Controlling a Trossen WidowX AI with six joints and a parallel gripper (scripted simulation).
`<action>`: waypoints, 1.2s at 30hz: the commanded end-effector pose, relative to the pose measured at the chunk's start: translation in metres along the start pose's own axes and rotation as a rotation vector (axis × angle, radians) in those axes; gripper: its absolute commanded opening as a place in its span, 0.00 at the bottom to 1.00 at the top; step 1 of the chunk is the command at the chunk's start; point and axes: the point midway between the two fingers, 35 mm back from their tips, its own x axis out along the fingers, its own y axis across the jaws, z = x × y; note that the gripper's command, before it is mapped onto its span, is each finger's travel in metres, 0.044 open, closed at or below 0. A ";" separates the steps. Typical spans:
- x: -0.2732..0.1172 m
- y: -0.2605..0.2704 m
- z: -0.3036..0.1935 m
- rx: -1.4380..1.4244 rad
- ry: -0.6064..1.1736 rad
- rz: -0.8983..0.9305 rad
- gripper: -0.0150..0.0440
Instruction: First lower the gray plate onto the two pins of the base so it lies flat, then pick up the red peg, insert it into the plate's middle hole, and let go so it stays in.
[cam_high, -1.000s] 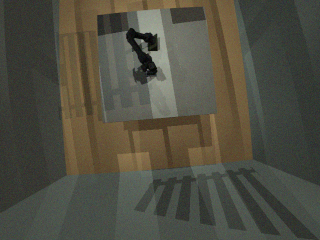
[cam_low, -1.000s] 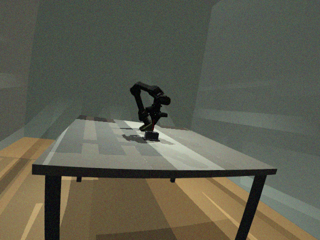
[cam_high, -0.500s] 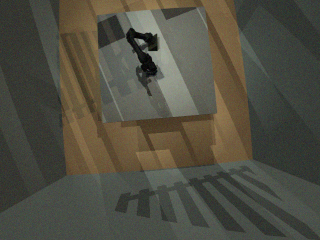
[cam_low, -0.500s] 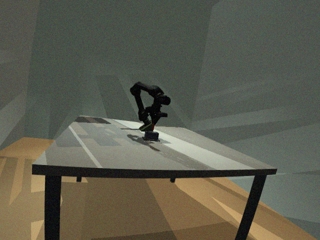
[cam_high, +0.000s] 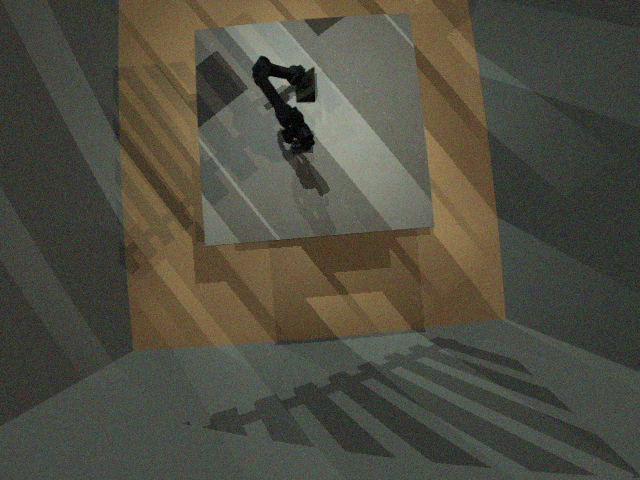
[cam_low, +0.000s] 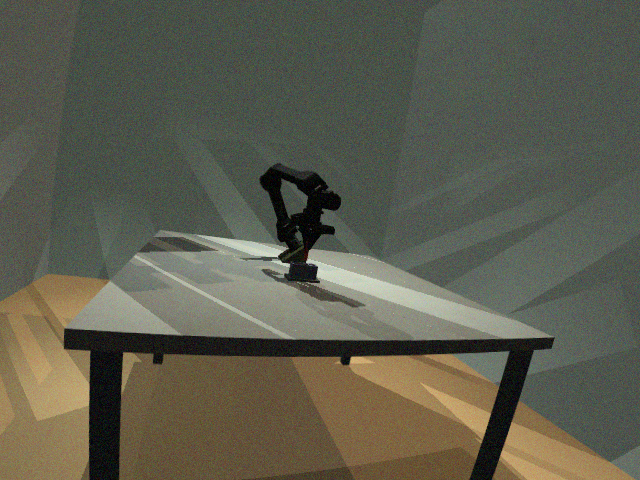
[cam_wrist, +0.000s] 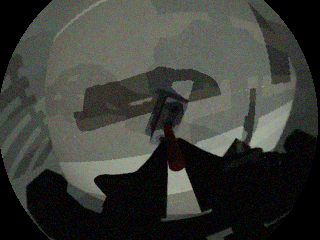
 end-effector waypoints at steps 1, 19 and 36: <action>0.000 -0.001 0.001 -0.002 -0.001 0.001 0.25; 0.017 -0.001 0.001 -0.008 -0.006 -0.001 0.25; 0.016 0.000 0.000 -0.002 -0.001 0.000 0.25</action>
